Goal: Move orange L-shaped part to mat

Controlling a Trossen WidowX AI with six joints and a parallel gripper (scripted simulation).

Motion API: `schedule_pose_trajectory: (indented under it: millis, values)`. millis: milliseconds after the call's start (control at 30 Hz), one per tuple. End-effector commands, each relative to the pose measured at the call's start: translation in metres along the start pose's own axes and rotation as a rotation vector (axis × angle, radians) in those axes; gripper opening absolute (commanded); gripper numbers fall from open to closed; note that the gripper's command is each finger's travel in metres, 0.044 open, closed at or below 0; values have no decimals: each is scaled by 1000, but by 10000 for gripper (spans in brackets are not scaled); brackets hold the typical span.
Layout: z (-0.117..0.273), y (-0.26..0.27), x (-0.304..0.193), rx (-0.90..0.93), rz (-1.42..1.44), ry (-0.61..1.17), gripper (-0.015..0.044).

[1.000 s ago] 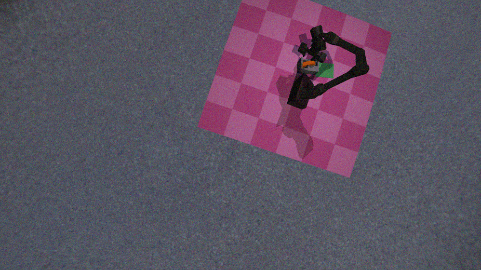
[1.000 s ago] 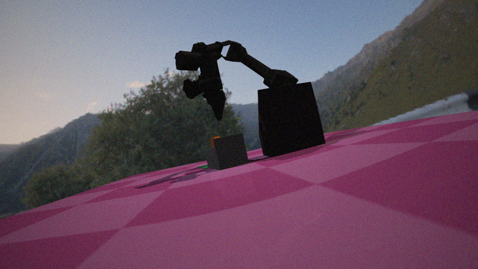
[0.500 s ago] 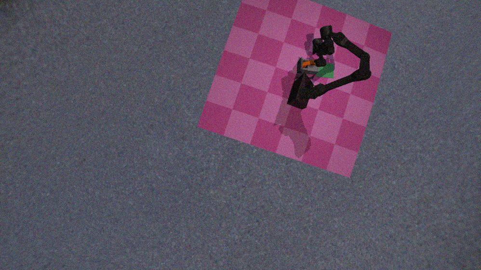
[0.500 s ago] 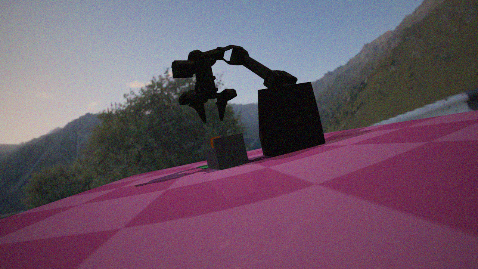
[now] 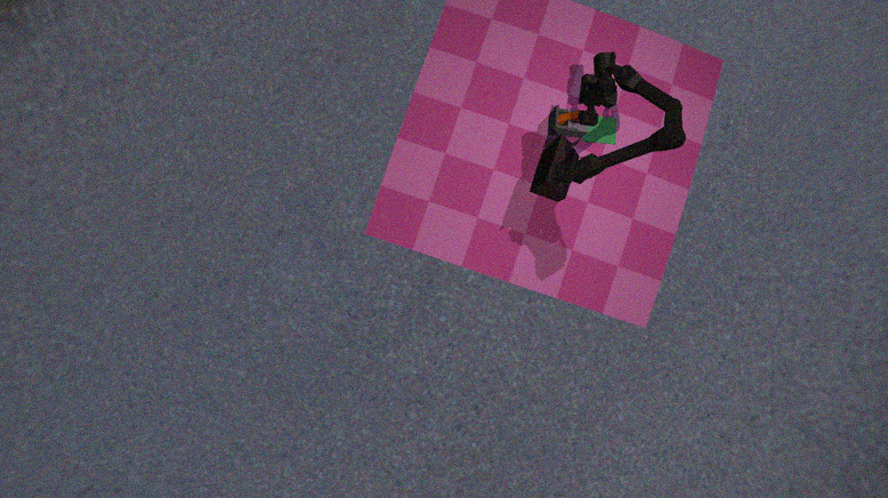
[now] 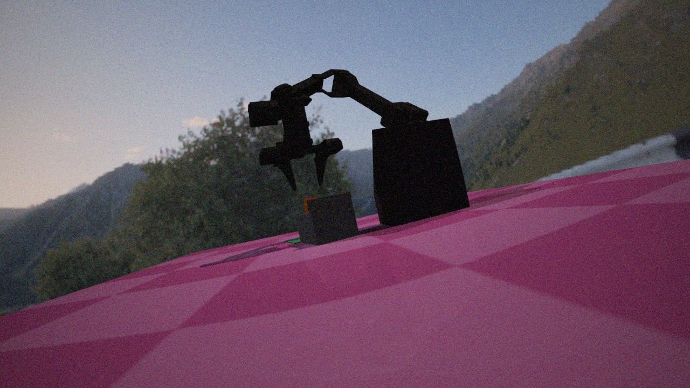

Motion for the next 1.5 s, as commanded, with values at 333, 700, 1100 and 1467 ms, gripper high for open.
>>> schedule_pose_trajectory:
  millis: [333,700,1100,1467]
  values:
    - [-21,0,-1,-4,8,-5,280]
    - [-38,-1,0,-4,8,-5,280]
    - [-54,-2,0,-5,8,-7,280]
    - [-50,1,1,3,-1,-4,155]
Point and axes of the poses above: the point midway between the two fingers, 35 mm back from their tips, its own z axis back along the fingers, its own y axis across the jaws, x = y × z, the point moved 1 cm from there along z, back along the fingers, and after that the axes turned 12 degrees about z, right-handed, at the moved point
